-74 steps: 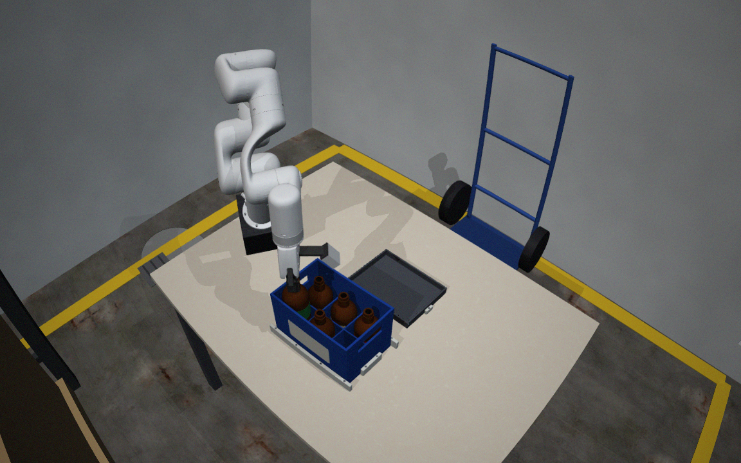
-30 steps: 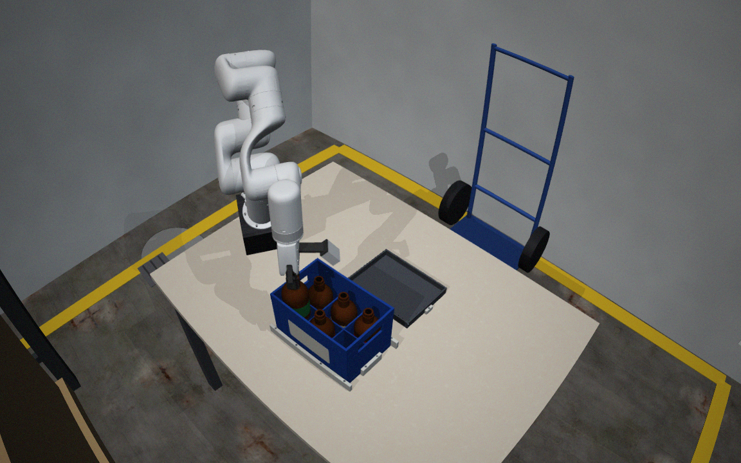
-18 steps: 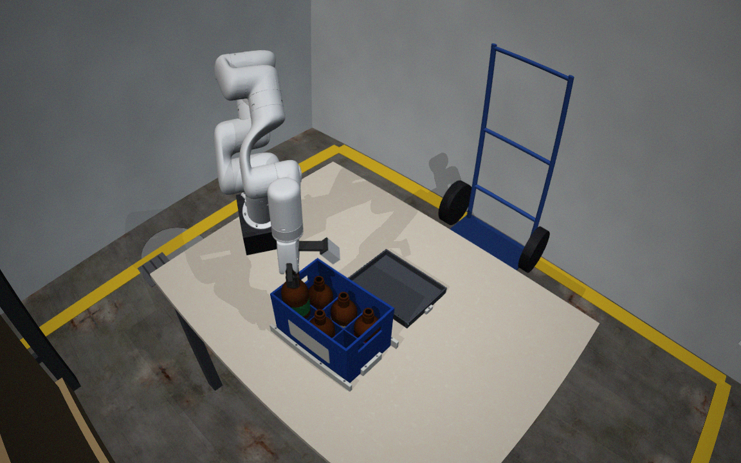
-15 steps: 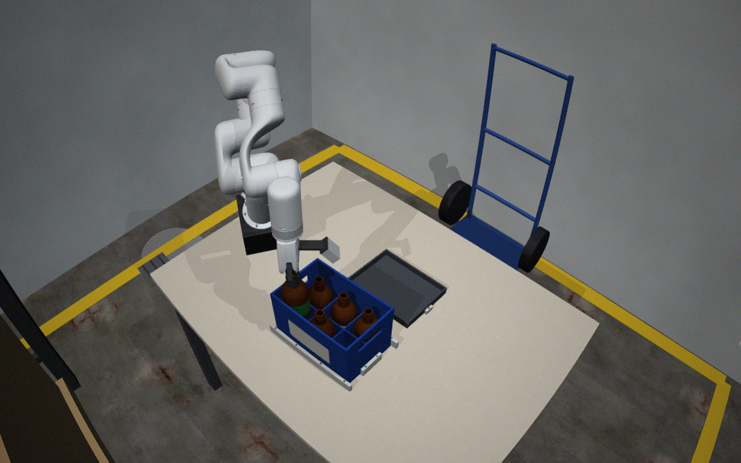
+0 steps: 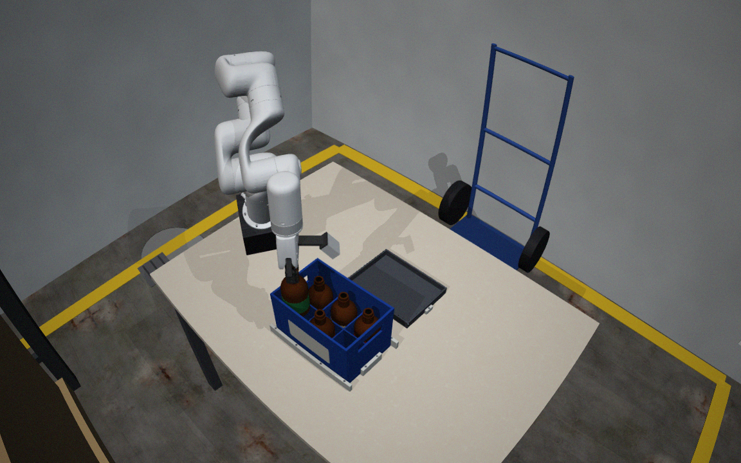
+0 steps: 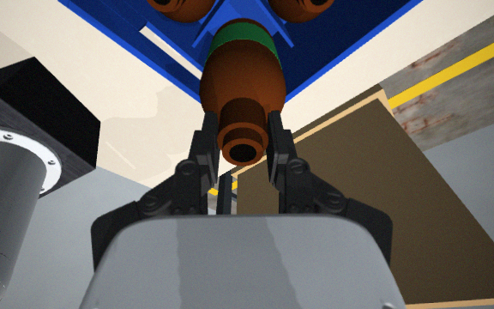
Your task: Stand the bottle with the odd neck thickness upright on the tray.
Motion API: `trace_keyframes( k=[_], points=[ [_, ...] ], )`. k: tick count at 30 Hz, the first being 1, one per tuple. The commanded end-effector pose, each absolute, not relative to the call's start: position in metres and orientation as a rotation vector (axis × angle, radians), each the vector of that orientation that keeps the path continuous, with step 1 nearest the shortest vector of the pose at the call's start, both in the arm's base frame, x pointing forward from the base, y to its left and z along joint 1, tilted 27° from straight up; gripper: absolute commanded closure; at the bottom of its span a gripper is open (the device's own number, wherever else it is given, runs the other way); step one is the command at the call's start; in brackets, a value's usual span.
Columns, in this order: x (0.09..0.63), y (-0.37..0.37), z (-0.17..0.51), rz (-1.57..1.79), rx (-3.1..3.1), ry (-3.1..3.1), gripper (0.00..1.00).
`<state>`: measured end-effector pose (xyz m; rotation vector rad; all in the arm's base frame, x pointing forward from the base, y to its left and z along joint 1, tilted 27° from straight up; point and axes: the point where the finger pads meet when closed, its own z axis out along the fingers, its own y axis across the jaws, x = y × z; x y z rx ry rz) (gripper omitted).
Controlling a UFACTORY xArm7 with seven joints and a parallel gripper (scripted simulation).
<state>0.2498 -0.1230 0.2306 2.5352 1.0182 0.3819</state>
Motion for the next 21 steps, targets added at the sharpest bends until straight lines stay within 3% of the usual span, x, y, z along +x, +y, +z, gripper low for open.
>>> trace_keyframes(
  k=[1, 21],
  points=[
    [0.249, -0.122, 0.237, 0.385, 2.532, 1.017, 1.0],
    [0.244, -0.119, 0.247, 0.385, 2.532, 1.017, 1.0]
  ],
)
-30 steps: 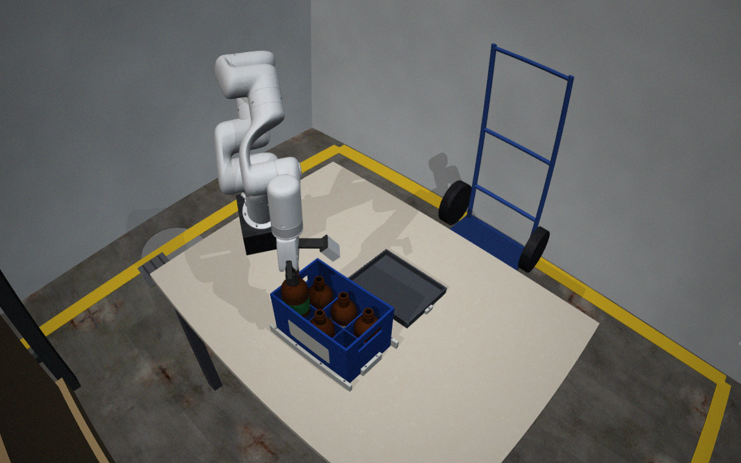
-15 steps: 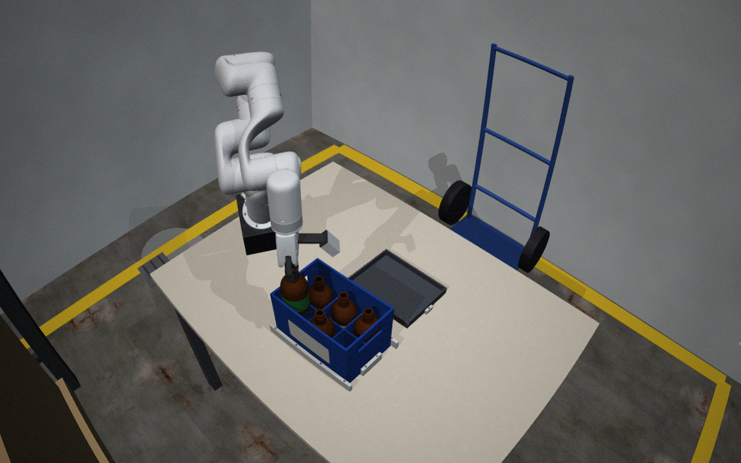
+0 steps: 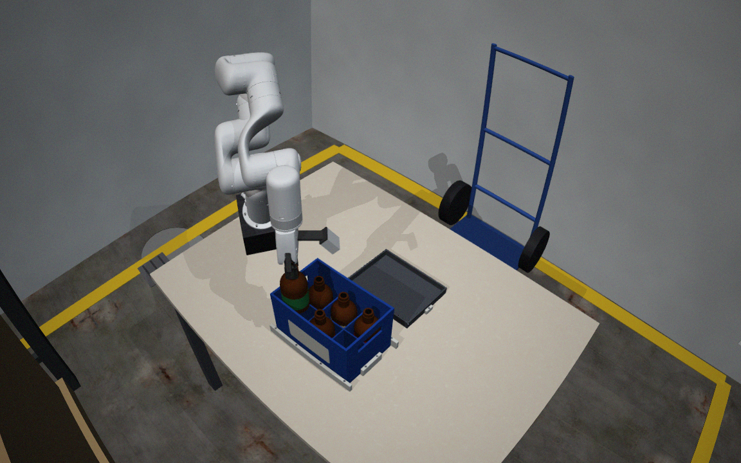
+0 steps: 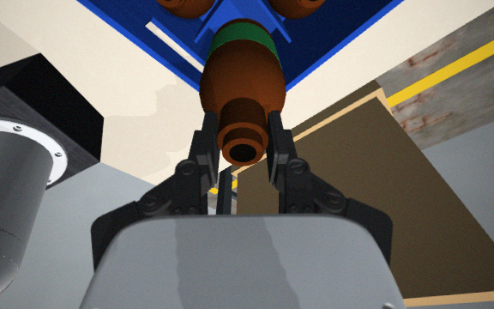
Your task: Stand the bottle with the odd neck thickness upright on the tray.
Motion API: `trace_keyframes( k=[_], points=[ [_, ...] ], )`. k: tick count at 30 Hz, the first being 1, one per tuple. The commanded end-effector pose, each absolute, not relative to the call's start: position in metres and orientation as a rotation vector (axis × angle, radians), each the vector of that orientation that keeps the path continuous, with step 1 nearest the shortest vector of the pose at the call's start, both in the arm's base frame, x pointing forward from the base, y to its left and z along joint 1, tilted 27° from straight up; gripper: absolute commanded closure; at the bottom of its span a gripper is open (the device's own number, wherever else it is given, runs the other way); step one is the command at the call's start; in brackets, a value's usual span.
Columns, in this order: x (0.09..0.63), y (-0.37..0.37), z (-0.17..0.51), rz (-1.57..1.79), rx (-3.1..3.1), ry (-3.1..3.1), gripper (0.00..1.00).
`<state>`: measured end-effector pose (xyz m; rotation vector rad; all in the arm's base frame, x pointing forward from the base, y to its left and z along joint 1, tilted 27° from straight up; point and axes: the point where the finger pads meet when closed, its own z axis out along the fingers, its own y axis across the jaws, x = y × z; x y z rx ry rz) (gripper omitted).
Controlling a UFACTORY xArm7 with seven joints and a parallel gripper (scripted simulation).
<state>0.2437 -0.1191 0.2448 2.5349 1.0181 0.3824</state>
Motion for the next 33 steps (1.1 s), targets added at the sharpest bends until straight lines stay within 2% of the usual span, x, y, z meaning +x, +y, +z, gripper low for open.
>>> trace_keyframes(
  k=[1, 33],
  points=[
    [0.2439, -0.119, 0.2472, 0.385, 2.532, 1.017, 1.0],
    [0.2425, -0.118, 0.2506, 0.385, 2.532, 1.017, 1.0]
  ],
)
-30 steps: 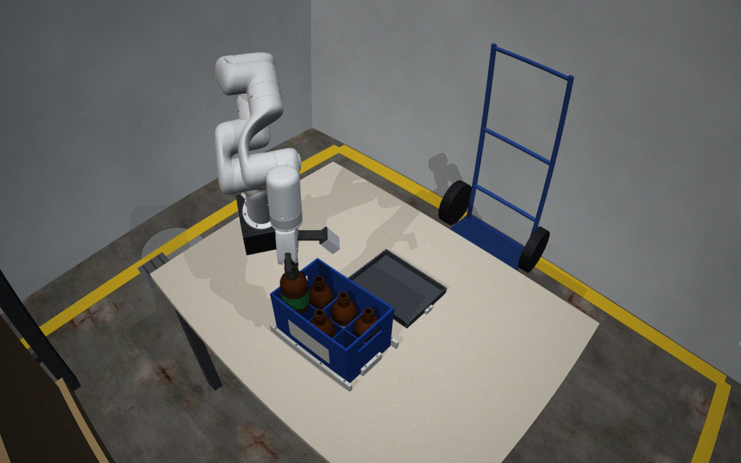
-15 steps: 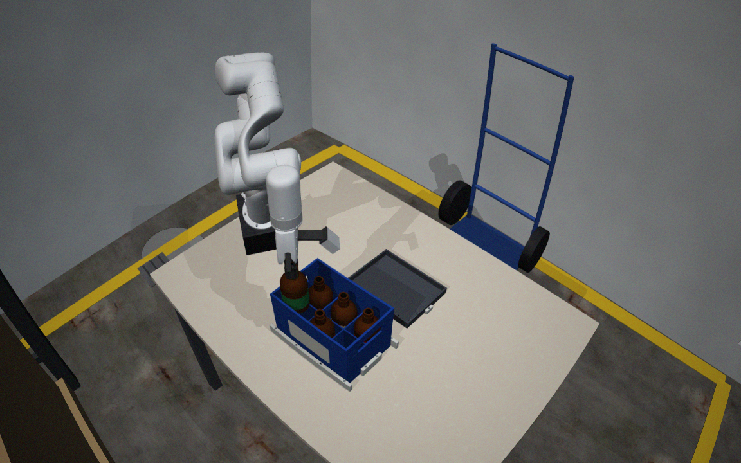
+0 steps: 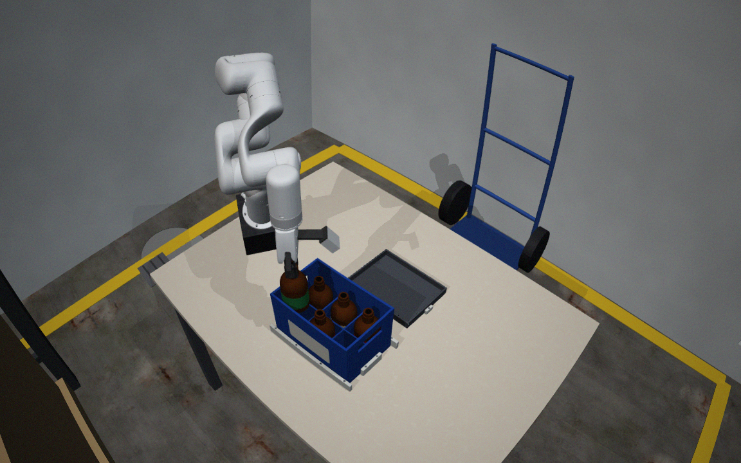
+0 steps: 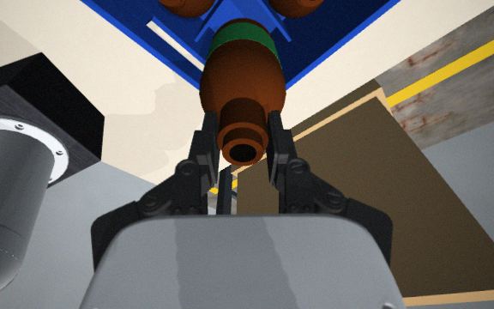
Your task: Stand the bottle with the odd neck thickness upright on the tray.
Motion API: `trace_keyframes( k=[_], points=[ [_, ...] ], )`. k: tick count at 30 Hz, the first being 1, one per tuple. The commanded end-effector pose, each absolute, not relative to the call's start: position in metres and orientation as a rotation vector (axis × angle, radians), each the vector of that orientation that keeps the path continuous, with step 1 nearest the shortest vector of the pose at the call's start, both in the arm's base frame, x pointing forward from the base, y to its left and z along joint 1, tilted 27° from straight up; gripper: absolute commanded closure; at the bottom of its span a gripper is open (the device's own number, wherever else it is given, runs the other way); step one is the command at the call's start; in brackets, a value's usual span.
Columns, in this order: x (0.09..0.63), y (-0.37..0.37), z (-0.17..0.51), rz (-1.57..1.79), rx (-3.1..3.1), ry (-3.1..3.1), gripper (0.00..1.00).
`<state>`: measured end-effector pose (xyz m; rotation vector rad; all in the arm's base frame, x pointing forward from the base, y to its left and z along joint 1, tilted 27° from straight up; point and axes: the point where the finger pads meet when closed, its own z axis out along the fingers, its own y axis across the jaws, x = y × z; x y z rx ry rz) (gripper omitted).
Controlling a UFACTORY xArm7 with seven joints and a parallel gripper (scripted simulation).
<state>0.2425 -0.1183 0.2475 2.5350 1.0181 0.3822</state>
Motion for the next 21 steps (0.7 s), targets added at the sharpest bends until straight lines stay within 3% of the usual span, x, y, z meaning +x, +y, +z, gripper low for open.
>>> trace_keyframes(
  k=[1, 21],
  points=[
    [0.242, -0.118, 0.251, 0.385, 2.532, 1.017, 1.0],
    [0.235, -0.113, 0.268, 0.385, 2.532, 1.017, 1.0]
  ],
)
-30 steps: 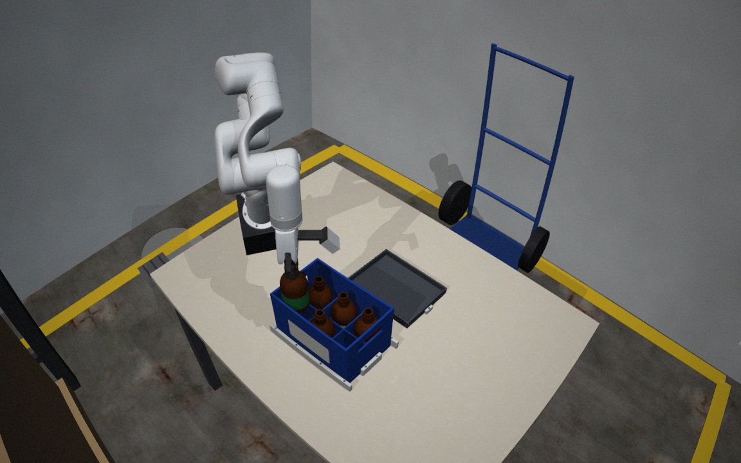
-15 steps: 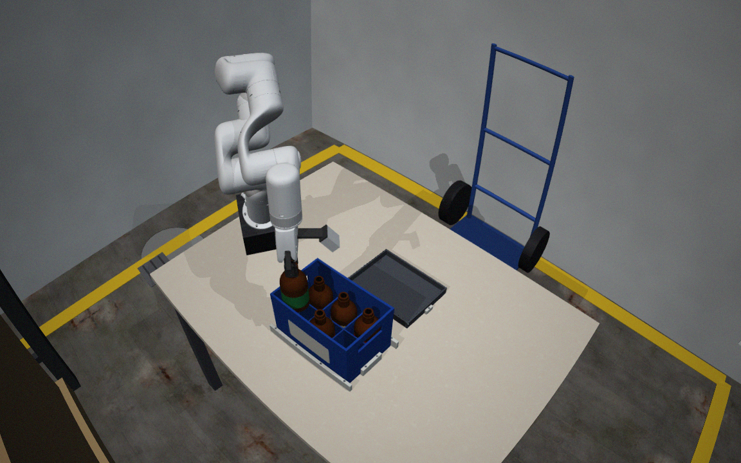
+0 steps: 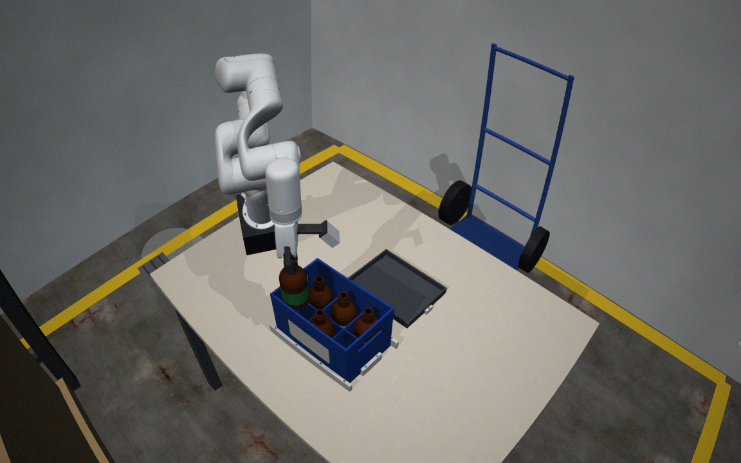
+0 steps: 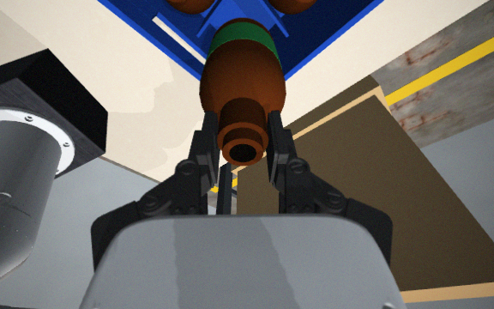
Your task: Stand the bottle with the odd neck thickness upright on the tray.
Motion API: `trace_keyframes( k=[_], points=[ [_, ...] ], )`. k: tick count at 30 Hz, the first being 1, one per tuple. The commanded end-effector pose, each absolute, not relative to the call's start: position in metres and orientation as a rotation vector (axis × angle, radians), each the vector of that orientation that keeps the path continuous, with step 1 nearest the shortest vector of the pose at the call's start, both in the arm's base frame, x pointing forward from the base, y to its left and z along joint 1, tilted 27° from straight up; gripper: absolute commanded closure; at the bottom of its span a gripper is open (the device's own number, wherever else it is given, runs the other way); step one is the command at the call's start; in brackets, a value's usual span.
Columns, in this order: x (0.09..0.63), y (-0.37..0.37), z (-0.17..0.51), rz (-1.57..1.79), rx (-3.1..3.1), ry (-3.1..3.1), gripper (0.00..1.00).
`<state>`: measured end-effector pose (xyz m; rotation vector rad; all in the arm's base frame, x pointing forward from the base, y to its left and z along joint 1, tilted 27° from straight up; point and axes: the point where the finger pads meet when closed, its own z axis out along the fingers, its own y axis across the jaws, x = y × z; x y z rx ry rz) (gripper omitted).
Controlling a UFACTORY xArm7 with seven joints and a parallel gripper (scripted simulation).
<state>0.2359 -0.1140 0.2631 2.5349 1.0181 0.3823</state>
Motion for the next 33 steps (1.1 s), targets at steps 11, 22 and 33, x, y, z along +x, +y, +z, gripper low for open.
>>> trace_keyframes(
  k=[11, 22, 33],
  points=[
    [0.231, -0.111, 0.277, 0.385, 2.532, 1.017, 1.0],
    [0.229, -0.109, 0.282, 0.385, 2.532, 1.017, 1.0],
    [0.228, -0.109, 0.283, 0.385, 2.532, 1.017, 1.0]
  ],
)
